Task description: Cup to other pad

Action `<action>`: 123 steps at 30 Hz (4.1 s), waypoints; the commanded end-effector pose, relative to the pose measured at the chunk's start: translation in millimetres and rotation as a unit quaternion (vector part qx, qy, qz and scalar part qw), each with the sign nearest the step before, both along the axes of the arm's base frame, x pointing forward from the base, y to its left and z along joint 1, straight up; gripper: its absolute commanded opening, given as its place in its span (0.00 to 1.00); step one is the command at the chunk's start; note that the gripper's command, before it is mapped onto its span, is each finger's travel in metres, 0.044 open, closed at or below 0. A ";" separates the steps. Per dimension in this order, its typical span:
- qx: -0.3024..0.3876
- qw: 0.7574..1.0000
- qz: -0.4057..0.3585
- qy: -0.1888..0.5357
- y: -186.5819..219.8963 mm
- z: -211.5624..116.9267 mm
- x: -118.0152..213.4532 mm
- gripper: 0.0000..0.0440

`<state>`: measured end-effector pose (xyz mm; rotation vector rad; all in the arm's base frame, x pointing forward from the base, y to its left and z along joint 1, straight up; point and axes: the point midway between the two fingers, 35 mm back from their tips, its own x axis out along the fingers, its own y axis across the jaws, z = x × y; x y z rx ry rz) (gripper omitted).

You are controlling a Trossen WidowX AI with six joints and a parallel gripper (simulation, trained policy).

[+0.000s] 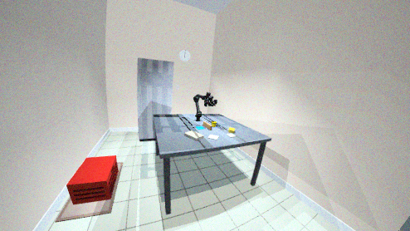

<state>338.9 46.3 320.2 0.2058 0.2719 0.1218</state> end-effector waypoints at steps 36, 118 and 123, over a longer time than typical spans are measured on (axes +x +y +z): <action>0.188 0.941 -0.052 0.278 58.1 -21.0 8.1 0.32; 0.090 0.689 -0.372 0.616 47.9 -220.9 -38.5 0.44; 0.079 0.688 -0.367 0.621 47.2 -239.2 -40.3 0.44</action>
